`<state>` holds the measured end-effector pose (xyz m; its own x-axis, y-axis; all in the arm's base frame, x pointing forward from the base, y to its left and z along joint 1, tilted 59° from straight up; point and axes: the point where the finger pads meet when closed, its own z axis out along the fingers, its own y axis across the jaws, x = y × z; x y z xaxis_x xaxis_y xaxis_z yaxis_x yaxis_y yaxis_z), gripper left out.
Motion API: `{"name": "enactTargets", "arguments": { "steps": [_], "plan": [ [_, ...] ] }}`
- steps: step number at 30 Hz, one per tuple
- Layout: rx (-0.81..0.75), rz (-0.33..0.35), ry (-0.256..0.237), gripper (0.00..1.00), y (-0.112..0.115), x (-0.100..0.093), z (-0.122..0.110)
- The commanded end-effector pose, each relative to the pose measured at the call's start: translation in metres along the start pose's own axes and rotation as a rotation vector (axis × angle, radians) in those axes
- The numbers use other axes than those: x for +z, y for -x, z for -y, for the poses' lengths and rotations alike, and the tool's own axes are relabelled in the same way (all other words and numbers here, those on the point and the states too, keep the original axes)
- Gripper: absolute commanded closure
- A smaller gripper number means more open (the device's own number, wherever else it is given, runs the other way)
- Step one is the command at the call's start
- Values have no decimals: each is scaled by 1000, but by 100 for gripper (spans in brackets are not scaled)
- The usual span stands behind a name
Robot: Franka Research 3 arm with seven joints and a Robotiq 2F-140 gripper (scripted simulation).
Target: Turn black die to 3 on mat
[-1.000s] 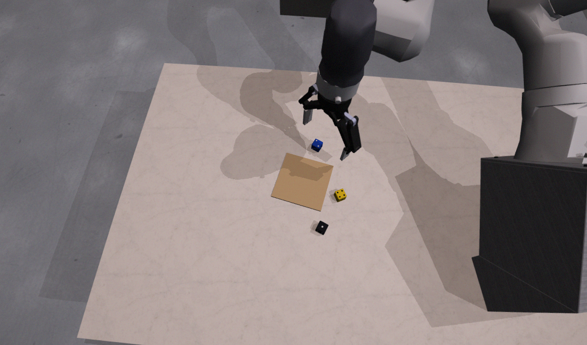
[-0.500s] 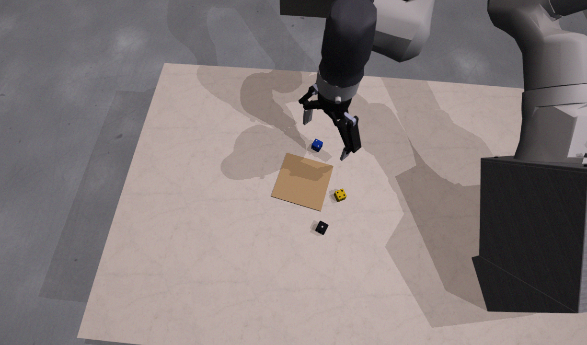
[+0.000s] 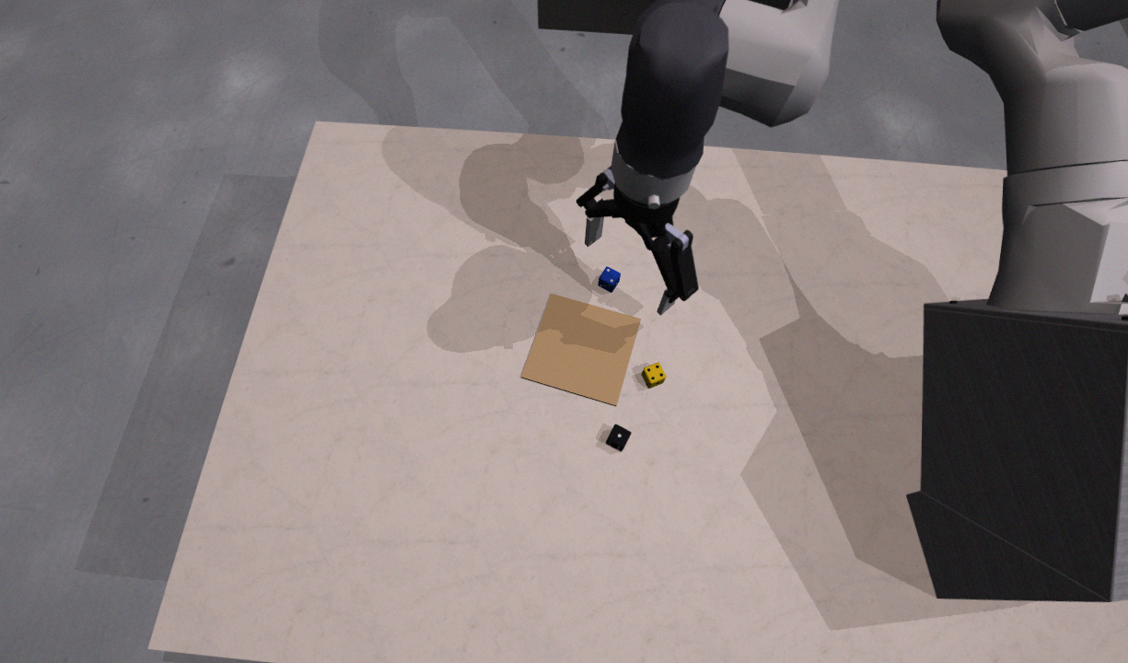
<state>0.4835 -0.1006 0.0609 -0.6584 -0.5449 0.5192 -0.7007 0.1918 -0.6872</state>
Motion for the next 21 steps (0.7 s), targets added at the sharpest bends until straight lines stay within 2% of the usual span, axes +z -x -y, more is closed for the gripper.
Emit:
{"name": "enactTargets", "arguments": {
  "steps": [1, 3, 16, 21],
  "plan": [
    [16, 7, 1, 0, 9, -2, -18],
    [16, 7, 1, 0, 9, -2, -18],
    [16, 7, 1, 0, 48, -2, -118],
    [16, 7, 1, 0, 54, -3, -133]
  ]
}}
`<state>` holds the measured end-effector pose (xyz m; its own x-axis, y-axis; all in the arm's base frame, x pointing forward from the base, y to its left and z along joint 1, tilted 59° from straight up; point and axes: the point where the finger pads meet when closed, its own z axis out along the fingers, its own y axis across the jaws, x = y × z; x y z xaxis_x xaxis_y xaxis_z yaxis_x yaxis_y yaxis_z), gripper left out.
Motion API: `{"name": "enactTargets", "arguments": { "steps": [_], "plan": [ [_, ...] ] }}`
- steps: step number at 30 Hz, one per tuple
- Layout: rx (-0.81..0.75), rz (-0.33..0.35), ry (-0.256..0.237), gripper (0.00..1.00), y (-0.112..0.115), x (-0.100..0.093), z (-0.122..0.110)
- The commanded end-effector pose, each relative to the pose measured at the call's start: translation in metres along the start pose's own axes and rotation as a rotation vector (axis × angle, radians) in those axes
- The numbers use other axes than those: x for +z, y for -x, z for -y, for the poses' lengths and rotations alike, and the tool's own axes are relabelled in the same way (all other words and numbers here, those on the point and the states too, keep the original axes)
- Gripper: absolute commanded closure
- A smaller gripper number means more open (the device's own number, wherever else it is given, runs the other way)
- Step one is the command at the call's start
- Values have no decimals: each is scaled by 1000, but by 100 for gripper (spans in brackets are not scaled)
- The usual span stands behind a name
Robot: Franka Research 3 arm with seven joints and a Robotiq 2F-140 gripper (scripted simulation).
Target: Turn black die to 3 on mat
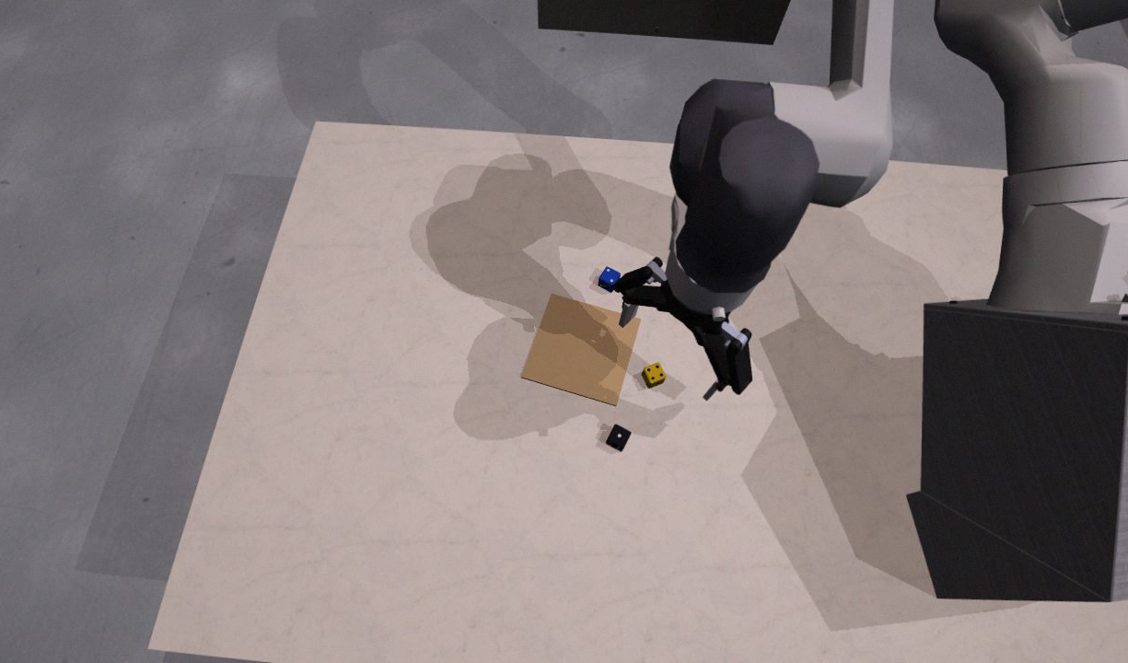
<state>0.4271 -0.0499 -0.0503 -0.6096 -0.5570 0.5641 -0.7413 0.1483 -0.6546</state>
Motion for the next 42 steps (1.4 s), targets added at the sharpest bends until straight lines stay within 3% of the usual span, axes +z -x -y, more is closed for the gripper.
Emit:
{"name": "enactTargets", "arguments": {
  "steps": [1, 42],
  "plan": [
    [83, 6, 8, 0, 8, -2, -10],
    [83, 6, 8, 0, 10, -2, -16]
  ]
}}
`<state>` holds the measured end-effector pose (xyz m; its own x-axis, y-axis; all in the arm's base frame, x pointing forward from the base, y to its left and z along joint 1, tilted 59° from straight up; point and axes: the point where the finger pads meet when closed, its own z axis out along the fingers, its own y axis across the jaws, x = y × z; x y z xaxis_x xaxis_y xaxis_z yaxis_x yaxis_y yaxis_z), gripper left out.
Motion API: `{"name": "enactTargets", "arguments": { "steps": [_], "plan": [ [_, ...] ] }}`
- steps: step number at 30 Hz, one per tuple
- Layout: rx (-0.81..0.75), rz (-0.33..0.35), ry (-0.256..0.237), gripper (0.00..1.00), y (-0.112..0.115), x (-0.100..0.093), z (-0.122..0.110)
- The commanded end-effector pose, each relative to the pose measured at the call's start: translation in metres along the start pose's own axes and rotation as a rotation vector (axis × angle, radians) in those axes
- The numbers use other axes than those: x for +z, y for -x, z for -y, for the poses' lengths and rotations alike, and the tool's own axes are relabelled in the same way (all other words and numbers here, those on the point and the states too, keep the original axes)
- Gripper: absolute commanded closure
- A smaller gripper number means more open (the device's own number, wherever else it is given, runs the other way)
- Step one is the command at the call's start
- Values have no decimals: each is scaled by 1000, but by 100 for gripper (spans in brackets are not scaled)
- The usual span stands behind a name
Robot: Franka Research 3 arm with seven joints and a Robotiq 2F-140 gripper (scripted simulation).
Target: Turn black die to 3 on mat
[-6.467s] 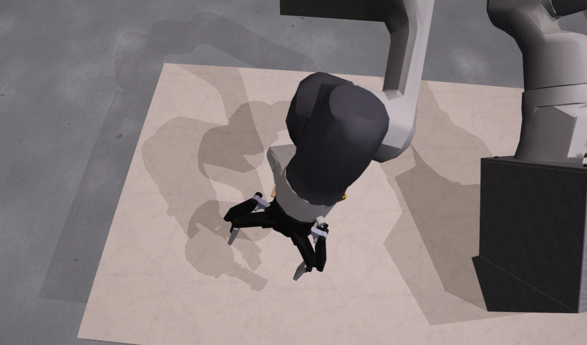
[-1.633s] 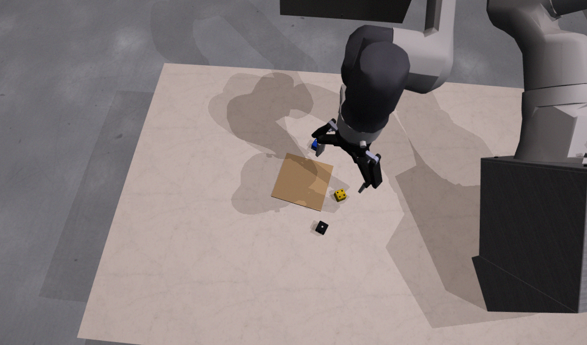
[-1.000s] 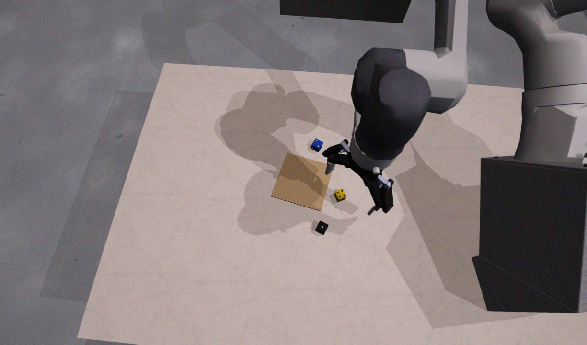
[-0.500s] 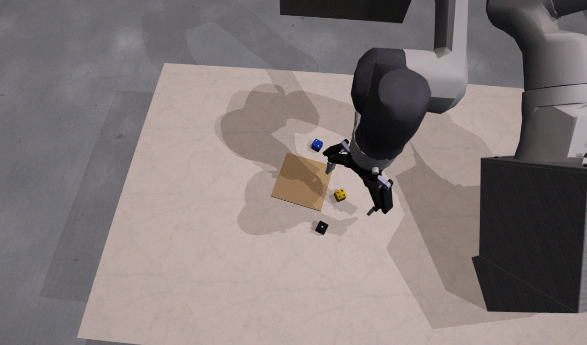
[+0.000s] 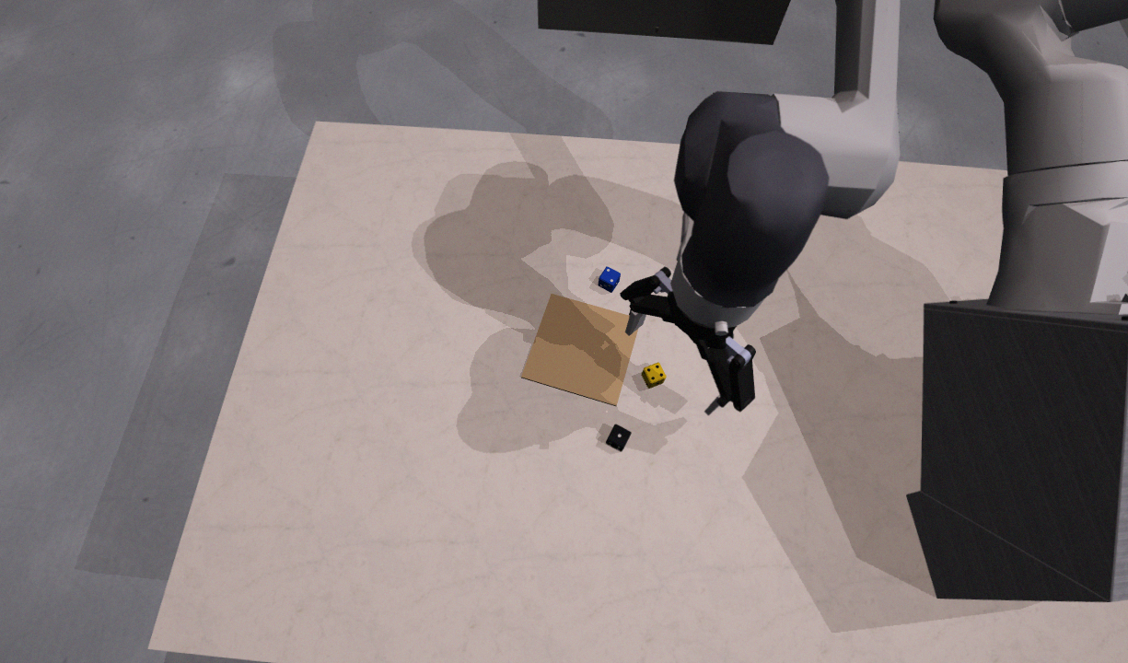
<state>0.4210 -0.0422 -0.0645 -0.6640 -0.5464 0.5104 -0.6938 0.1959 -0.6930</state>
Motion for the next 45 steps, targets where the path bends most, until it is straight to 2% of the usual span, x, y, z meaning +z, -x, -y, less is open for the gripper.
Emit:
{"name": "enactTargets", "arguments": {
  "steps": [1, 11, 23, 30, 45],
  "plan": [
    [6, 3, 2, 0, 2, -1, -1],
    [6, 3, 2, 0, 9, -1, -3],
    [6, 3, 2, 0, 86, -2, -29],
    [6, 3, 2, 0, 100, -2, -33],
    [6, 3, 2, 0, 100, -2, -33]
  ]
}}
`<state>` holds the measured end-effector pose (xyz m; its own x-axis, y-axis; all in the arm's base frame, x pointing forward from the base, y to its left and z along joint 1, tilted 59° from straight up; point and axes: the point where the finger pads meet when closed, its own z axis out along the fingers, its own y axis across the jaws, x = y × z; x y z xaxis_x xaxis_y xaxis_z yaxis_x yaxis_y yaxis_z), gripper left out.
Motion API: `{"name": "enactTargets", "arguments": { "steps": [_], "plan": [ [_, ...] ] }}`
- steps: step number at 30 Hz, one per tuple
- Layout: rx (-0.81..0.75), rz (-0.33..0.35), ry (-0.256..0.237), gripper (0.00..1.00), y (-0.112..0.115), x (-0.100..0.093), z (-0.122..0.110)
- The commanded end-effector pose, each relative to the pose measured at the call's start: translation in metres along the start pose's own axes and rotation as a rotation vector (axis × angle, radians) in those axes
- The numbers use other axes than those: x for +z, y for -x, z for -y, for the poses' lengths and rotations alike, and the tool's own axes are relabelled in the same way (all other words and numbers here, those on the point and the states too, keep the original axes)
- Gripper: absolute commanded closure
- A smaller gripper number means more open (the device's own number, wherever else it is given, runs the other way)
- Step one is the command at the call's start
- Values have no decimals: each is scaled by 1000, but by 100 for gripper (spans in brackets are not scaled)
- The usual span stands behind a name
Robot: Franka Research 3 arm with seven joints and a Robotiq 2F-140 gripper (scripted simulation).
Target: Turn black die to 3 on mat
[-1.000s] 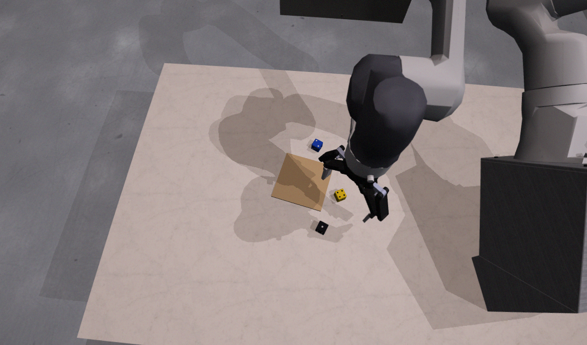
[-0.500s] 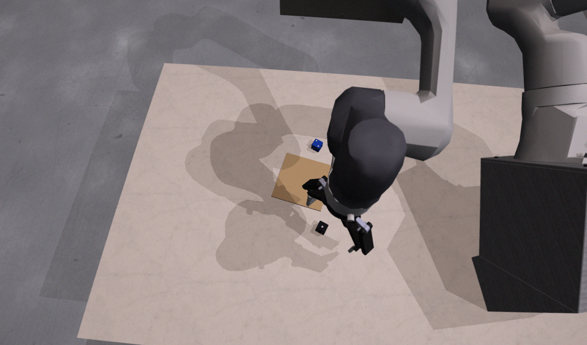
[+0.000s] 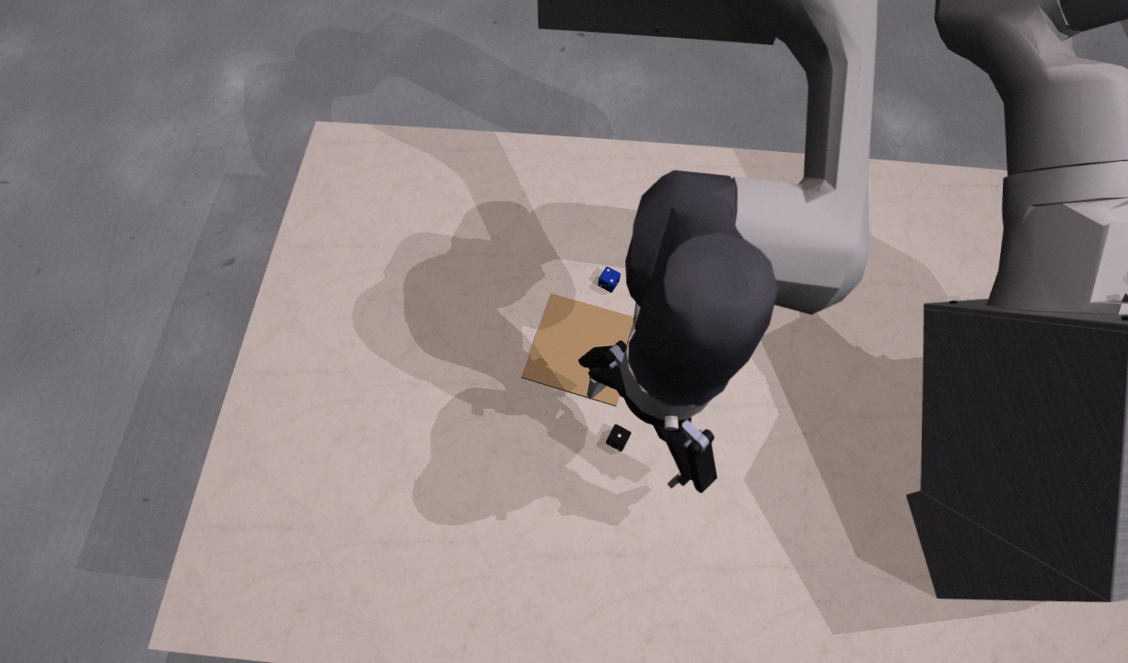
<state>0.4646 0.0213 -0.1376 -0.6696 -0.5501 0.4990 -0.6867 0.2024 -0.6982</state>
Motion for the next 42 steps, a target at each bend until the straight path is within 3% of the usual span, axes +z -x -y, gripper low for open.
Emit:
{"name": "enactTargets", "arguments": {
  "steps": [1, 31, 35, 42],
  "plan": [
    [-5, -4, 2, 0, -1, 1, 0],
    [-5, -4, 2, 0, -1, -5, 0],
    [-5, -4, 2, 0, -1, -22, 0],
    [-5, -4, 2, 0, 0, -68, 0]
  ]
}}
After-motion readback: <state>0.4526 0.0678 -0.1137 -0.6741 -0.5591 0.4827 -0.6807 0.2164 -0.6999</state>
